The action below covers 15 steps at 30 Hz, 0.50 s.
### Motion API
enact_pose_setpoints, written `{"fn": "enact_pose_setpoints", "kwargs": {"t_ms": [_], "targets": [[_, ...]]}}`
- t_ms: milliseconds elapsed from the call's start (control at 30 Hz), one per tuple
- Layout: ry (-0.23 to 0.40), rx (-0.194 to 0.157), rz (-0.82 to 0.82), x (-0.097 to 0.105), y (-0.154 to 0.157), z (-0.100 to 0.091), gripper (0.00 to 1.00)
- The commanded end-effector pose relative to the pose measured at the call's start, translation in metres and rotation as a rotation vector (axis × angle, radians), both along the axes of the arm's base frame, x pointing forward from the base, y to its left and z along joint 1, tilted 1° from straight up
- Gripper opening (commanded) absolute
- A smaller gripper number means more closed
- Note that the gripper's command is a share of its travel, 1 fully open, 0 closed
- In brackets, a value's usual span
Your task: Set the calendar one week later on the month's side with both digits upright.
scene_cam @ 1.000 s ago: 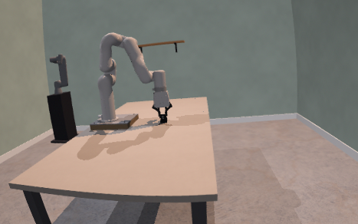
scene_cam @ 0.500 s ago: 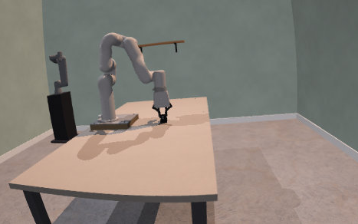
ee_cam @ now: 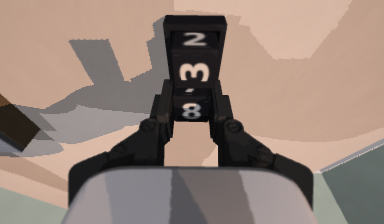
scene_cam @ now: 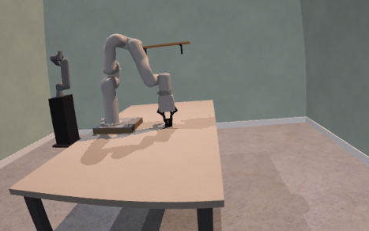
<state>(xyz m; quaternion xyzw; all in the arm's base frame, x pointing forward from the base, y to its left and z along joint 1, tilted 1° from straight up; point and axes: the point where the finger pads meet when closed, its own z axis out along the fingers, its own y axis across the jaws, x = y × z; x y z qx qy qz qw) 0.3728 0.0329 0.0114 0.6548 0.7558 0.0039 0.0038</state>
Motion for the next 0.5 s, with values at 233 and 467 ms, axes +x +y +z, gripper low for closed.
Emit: {"fn": "enact_pose_setpoints", "kwargs": {"t_ms": [233, 467], "targets": [[-0.003, 0.000, 0.000, 0.0014, 0.0002, -0.0028, 0.27], [-0.003, 0.000, 0.000, 0.0014, 0.0002, -0.0030, 0.27]]}}
